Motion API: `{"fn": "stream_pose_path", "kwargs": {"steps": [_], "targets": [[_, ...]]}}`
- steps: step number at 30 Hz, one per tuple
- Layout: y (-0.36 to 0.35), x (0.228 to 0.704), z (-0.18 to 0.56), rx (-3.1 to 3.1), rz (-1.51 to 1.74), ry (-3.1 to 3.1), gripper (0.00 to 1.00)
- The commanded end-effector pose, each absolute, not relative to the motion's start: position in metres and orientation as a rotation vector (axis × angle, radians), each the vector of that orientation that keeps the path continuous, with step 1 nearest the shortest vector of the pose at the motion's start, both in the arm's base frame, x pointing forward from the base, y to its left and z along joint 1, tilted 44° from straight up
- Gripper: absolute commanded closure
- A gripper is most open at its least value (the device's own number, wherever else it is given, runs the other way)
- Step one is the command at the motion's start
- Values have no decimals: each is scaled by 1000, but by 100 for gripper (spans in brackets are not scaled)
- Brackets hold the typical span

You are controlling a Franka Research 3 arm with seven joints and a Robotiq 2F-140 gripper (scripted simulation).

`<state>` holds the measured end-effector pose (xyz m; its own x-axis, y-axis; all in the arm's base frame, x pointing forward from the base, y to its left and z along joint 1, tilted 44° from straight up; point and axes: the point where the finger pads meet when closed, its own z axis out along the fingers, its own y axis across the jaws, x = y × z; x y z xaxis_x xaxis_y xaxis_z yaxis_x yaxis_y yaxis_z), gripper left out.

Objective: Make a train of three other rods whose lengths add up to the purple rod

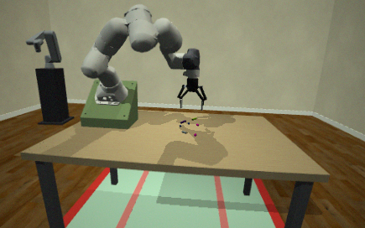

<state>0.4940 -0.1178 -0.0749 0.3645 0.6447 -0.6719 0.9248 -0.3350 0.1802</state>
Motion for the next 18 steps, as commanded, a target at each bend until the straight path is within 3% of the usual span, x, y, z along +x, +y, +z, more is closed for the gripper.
{"fn": "stream_pose_path", "kwargs": {"steps": [1, 18], "targets": [[-121, 497, -74, 1990, -751, 1538, 0], [-130, 511, -76, 1822, -845, 1802, 0]]}}
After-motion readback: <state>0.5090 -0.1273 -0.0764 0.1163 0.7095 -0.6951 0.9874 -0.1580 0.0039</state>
